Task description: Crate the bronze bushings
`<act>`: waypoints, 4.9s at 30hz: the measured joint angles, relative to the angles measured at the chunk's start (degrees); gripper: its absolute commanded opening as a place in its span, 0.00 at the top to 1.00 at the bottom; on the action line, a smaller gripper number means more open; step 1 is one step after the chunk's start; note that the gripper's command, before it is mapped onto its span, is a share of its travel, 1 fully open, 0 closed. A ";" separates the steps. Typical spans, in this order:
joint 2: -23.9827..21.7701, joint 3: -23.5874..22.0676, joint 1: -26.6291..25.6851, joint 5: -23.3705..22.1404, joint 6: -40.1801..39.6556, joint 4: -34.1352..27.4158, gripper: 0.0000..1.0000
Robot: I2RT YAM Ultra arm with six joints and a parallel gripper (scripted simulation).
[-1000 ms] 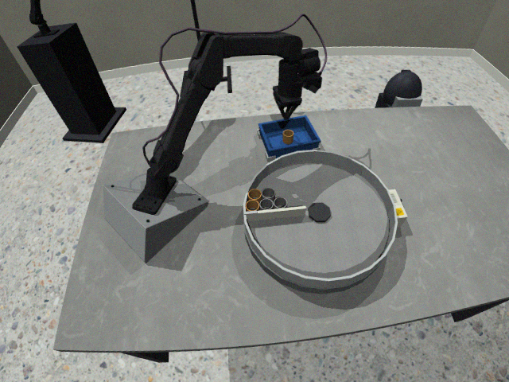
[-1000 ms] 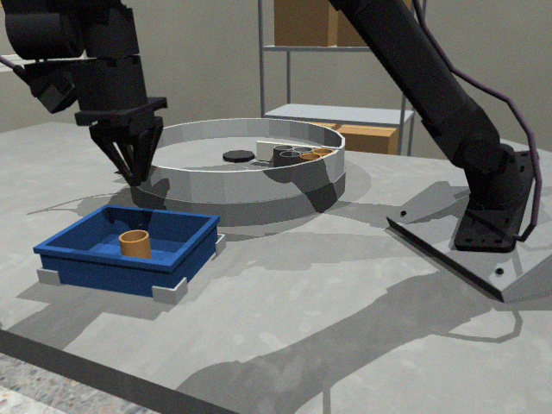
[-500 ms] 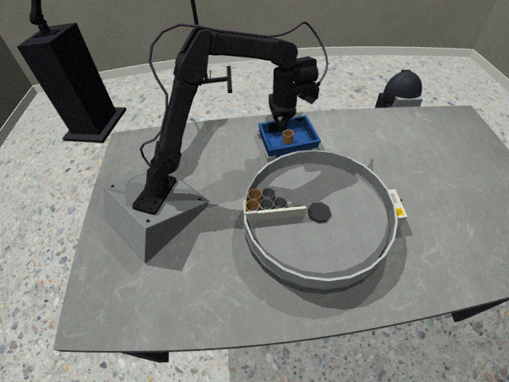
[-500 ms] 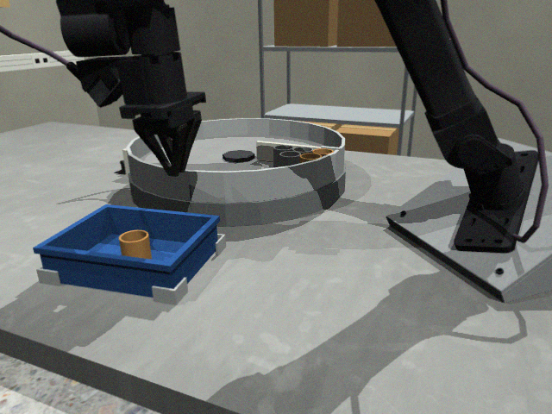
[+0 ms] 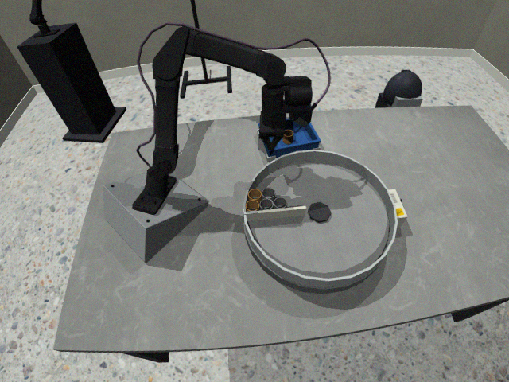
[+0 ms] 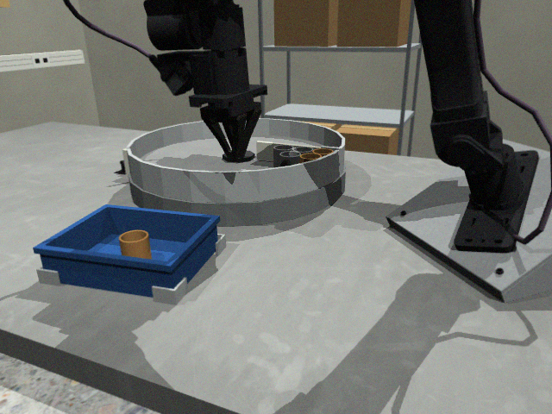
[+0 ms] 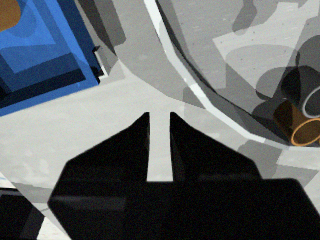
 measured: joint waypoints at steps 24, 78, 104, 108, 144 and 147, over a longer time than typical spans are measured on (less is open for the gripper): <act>-2.67 -14.03 -26.51 -7.28 -13.57 2.10 0.85; -2.29 -14.64 -30.27 -8.57 -17.20 2.16 0.85; -1.73 -14.82 -31.52 -8.68 -18.47 2.19 0.85; -1.73 -14.82 -31.50 -8.68 -18.47 2.19 0.85; -0.87 -19.41 -28.87 -8.48 -15.63 8.57 0.85; -0.87 -19.41 -28.87 -8.48 -15.63 8.61 0.85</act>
